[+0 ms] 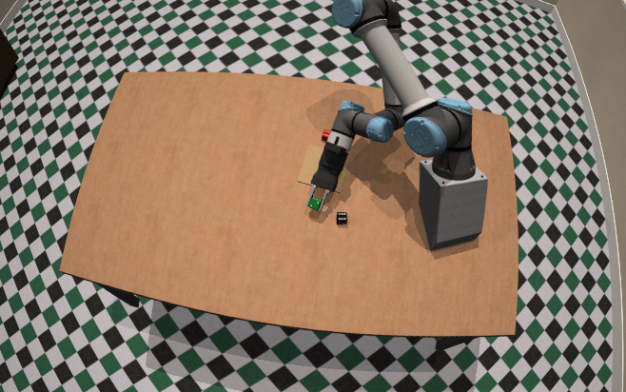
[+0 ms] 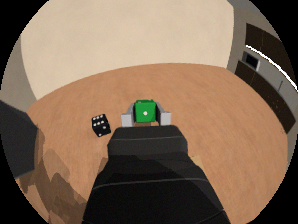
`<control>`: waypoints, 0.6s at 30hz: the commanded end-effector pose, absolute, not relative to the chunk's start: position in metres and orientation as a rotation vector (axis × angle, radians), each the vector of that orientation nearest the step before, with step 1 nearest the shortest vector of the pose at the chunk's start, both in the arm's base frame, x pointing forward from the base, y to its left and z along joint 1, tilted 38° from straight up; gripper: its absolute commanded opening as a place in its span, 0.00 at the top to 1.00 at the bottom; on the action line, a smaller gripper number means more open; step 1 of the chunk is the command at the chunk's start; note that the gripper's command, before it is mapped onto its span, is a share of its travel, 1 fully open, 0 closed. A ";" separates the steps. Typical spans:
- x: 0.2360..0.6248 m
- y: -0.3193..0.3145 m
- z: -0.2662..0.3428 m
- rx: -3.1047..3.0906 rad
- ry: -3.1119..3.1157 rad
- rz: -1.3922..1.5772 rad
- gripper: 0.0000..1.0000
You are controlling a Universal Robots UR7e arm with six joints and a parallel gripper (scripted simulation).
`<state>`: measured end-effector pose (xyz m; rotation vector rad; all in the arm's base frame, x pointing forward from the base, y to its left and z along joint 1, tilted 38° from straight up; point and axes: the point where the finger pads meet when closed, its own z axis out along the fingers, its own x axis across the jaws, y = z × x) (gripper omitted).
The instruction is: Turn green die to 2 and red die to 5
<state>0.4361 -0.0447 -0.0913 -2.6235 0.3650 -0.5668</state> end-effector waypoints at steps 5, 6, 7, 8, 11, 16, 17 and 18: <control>0.437 -0.053 -0.102 -2.623 0.364 -0.568 0.43; 0.437 -0.053 -0.102 -2.623 0.364 -0.568 0.43; 0.437 -0.054 -0.103 -2.623 0.364 -0.568 0.43; 0.437 -0.054 -0.103 -2.623 0.364 -0.568 0.43; 0.437 -0.054 -0.104 -2.623 0.364 -0.568 0.43; 0.437 -0.054 -0.104 -2.623 0.364 -0.568 0.43; 0.437 -0.054 -0.104 -2.623 0.364 -0.568 0.43; 0.437 -0.054 -0.104 -2.623 0.364 -0.568 0.43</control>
